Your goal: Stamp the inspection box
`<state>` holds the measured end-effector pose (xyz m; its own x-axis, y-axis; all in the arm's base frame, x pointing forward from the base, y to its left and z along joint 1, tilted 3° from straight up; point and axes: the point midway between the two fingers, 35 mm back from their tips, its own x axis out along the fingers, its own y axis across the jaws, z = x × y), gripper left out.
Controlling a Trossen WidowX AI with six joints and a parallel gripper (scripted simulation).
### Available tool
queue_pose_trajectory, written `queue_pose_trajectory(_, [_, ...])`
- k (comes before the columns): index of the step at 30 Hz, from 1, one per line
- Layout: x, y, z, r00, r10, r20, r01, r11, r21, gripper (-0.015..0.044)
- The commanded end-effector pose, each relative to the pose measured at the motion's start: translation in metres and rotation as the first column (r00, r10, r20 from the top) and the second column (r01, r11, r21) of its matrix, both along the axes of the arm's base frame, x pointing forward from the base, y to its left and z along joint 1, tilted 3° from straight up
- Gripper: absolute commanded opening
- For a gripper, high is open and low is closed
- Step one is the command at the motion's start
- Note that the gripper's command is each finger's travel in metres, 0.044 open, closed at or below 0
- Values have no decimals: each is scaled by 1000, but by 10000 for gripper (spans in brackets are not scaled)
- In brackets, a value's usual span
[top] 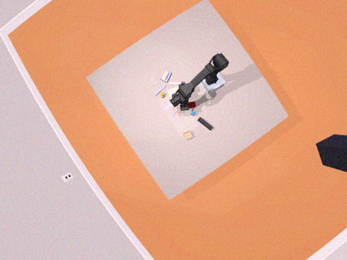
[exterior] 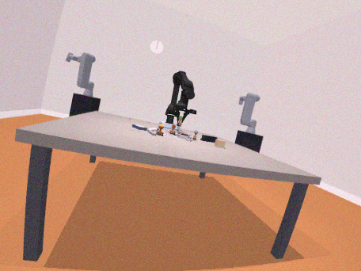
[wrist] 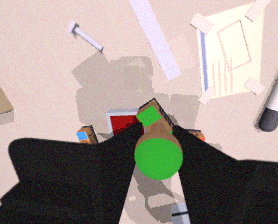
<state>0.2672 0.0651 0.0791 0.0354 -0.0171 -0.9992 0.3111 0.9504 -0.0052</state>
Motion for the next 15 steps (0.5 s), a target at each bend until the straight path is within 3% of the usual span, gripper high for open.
queue_pose_trajectory(1, [9,-13,3,1000,-21,6,21,1000,5,0])
queue_pose_trajectory(15, [36,-80,7,993,-120,14,120,993,2,0])
